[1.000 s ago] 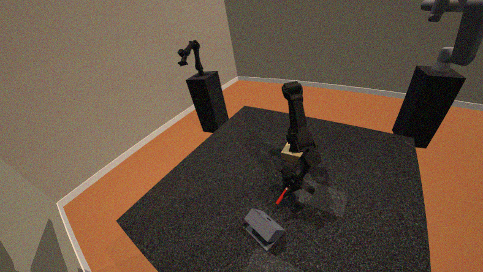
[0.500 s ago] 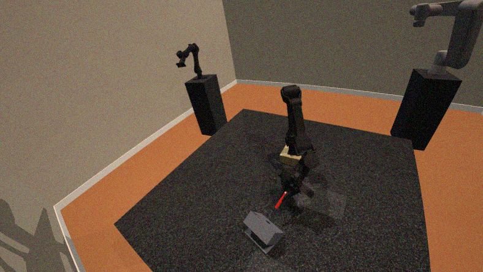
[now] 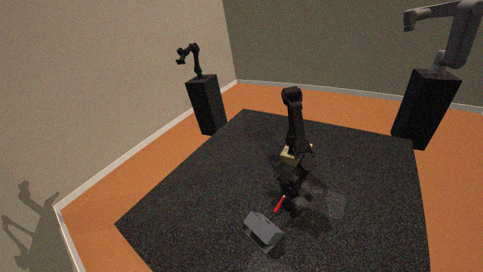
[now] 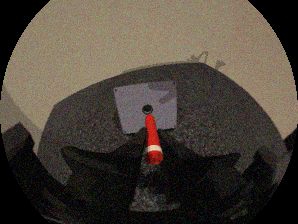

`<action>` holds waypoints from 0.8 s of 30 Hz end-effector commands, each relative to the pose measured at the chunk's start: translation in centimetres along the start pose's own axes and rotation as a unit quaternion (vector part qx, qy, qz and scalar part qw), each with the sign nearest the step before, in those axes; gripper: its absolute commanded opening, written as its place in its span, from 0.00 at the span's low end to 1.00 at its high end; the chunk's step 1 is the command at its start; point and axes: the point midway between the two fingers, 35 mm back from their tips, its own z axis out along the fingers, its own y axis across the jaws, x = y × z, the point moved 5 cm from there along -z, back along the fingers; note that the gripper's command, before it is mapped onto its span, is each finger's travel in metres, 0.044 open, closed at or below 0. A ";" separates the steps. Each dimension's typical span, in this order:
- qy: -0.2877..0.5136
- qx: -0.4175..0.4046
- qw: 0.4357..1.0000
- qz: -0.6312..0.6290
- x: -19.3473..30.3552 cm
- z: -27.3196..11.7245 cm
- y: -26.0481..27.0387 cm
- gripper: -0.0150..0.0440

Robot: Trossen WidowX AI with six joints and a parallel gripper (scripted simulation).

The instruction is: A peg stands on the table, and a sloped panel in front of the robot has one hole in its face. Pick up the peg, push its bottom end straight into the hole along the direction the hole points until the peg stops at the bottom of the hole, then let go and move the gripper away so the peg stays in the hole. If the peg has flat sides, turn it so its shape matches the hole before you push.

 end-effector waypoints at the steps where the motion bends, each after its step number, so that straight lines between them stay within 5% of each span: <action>1: 0.000 -0.001 1.000 -0.001 0.2 0.5 0.0 0.25; 24: -0.012 -0.009 1.000 0.005 0.5 2.0 0.0 0.25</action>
